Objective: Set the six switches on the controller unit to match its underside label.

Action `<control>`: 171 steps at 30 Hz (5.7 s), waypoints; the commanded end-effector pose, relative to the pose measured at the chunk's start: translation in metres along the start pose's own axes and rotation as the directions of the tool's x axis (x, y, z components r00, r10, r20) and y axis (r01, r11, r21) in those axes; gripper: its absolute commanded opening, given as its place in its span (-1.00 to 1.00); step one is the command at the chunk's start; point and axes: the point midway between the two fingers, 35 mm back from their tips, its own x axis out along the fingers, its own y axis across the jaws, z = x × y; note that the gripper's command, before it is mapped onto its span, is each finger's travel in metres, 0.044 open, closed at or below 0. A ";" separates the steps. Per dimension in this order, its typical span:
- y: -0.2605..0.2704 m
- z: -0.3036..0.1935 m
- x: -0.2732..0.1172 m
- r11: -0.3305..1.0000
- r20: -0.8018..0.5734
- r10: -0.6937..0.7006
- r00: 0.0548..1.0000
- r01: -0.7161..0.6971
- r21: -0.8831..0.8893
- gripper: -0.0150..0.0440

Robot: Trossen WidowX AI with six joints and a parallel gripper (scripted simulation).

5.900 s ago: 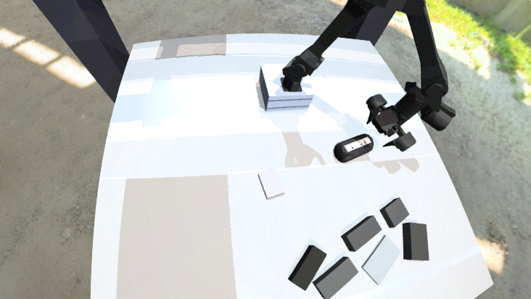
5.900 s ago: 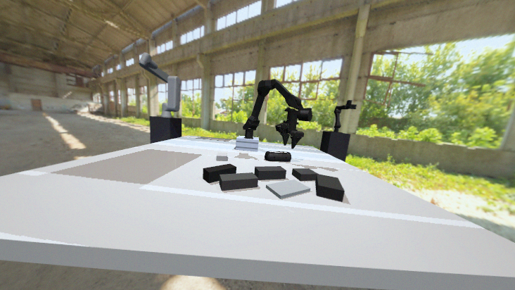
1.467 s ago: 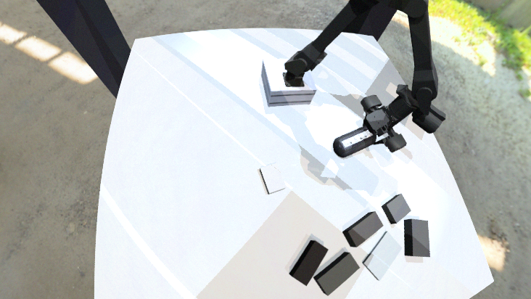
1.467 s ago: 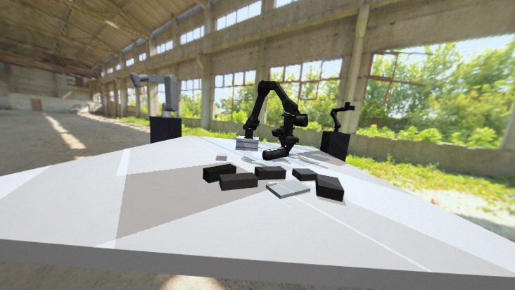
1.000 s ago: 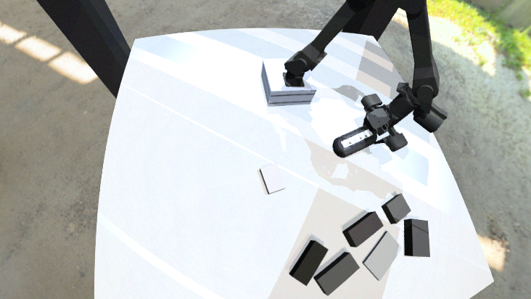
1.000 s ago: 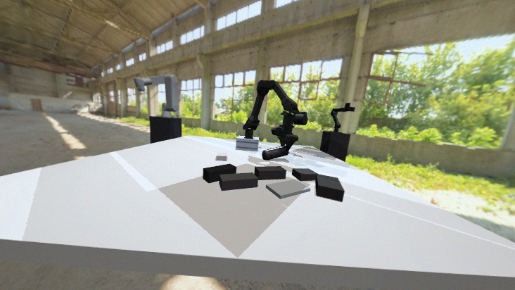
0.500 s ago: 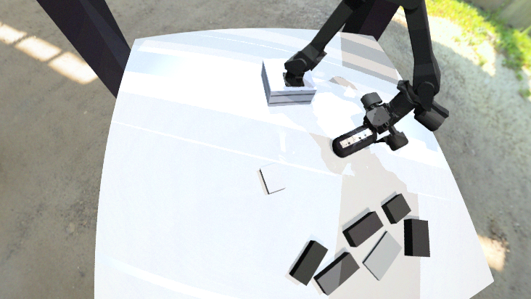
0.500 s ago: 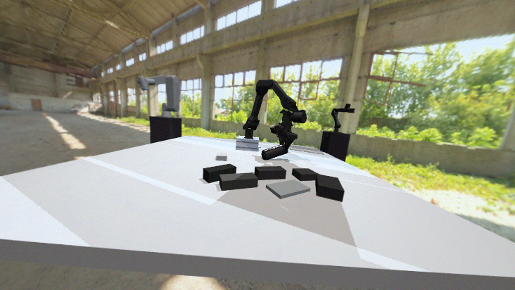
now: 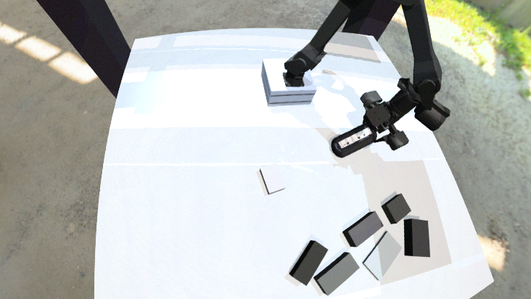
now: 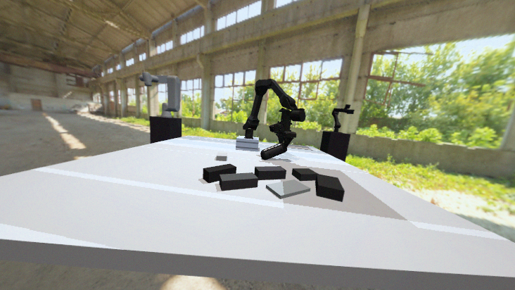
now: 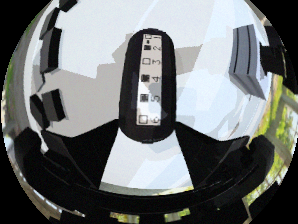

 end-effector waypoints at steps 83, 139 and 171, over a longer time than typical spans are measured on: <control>-0.001 0.054 -0.043 1.000 0.005 0.010 1.000 -0.010 -0.004 0.64; -0.001 0.098 -0.056 1.000 0.009 0.010 1.000 -0.010 -0.004 0.65; -0.001 0.129 -0.058 1.000 0.012 0.010 1.000 -0.010 -0.004 0.65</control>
